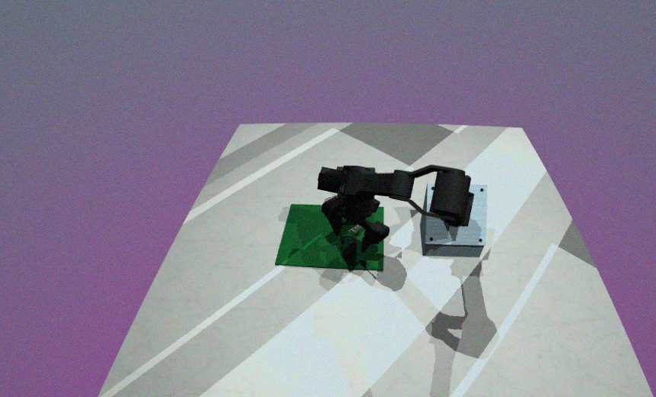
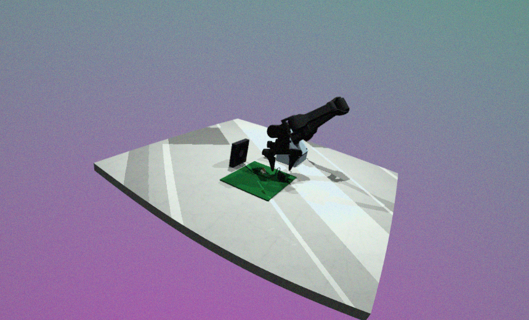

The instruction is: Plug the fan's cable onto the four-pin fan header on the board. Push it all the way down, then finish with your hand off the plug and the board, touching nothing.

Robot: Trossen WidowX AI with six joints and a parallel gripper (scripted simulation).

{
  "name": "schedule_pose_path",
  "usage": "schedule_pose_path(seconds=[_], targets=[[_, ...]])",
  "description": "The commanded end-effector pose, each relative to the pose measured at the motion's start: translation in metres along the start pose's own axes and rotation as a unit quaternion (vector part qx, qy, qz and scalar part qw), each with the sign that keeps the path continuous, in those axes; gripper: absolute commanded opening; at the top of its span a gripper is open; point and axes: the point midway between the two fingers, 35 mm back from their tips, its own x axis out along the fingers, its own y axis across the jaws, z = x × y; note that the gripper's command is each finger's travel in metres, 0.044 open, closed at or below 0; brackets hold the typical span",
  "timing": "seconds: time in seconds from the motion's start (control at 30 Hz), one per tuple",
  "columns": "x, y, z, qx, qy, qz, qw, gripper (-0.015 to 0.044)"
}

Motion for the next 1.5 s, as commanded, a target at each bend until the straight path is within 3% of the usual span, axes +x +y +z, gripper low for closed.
schedule_pose_path(seconds=[0.0, 0.5, 0.73, 1.47], targets=[[0.007, -0.001, 0.003, 0.005, 0.000, -0.003, 1.000, 0.0440], [0.025, -0.003, 0.007, 0.005, 0.002, -0.004, 1.000, 0.0440], [0.023, -0.002, 0.006, 0.001, 0.001, -0.002, 1.000, 0.0256], [0.023, -0.002, 0.006, 0.001, 0.001, -0.002, 1.000, 0.0110]])
